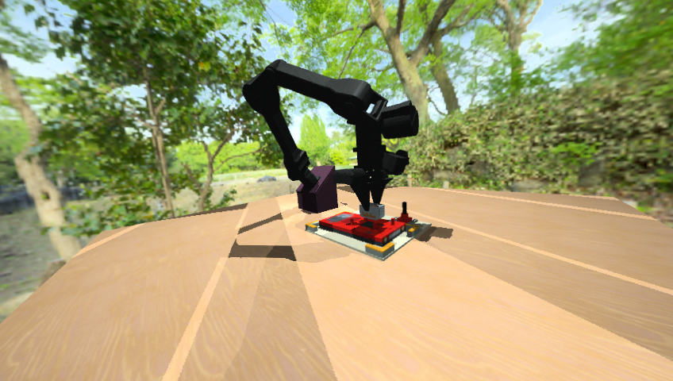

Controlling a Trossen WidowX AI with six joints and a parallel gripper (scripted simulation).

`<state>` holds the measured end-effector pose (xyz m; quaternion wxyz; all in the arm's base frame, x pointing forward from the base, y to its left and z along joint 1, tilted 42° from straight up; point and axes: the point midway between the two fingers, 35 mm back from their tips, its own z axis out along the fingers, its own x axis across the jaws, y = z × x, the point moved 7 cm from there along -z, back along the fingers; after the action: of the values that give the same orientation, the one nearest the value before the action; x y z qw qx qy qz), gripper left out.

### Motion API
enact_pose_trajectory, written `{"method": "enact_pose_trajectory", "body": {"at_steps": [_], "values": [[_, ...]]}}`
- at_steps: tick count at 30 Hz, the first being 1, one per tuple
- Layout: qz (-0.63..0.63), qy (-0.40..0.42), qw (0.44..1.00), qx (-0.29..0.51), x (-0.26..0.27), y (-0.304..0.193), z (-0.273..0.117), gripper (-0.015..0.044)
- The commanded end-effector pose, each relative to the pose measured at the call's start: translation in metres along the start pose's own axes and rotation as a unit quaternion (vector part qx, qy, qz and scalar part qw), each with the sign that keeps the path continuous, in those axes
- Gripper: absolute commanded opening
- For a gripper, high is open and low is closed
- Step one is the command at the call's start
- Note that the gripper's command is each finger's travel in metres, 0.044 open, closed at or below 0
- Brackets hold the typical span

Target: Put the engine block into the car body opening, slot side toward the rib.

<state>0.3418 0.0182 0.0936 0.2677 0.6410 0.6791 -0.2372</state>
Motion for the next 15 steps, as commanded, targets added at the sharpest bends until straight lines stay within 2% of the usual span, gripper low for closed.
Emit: {"method": "enact_pose_trajectory", "body": {"at_steps": [1,6,15], "values": [[-0.060,-0.001,0.998,-0.001,-0.0002,-0.0002,0.0001,0.0159],[-0.106,-0.001,0.994,-0.001,-0.0002,-0.0003,0.0001,0.0159],[-0.007,-0.001,1.000,-0.001,-0.0002,-0.0003,0.0001,0.0159]]}}
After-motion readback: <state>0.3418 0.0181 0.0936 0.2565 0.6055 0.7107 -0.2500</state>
